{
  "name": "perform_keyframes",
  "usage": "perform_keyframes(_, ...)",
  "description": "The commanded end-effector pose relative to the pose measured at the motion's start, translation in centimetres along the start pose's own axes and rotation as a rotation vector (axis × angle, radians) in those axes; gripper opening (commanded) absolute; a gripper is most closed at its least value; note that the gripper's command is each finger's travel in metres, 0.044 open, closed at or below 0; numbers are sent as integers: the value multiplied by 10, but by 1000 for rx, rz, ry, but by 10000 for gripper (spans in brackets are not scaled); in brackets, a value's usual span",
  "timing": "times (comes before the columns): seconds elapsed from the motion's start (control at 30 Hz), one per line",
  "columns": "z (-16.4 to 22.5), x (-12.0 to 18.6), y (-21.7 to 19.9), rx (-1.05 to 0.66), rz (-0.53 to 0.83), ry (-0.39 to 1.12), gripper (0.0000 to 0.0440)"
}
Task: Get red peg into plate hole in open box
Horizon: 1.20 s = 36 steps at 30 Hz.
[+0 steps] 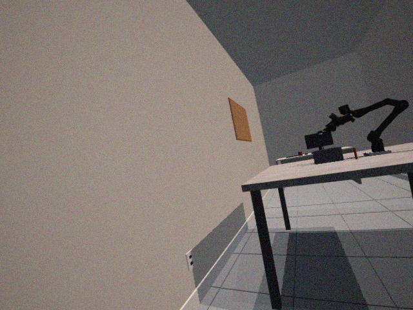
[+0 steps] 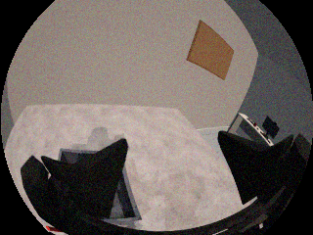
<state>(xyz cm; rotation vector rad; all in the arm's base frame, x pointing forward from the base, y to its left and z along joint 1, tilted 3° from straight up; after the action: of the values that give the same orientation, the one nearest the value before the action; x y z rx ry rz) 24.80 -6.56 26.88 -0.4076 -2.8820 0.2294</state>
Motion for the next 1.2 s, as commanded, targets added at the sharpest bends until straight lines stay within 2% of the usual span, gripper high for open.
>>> perform_keyframes(0.0,4,-1,12,-99,-36,74,440)
perform_keyframes(0.33,22,4,48,-329,-111,306,440)
perform_keyframes(0.63,40,21,82,-508,-124,547,440)
perform_keyframes(0.9,56,45,110,-638,-78,776,440)
perform_keyframes(1.17,73,78,134,-732,27,1008,440)
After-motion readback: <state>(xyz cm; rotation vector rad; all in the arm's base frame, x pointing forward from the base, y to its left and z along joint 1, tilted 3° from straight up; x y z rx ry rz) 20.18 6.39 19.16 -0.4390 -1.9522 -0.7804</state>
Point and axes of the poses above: the point midway between the two fingers, 35 mm back from their tips, its own x axis back along the fingers, its own y axis across the jaws, z = x × y, the point moved 4 cm from there along x, back along the fingers, and after that the axes turned 14 degrees about -x, right-handed, at the moved point
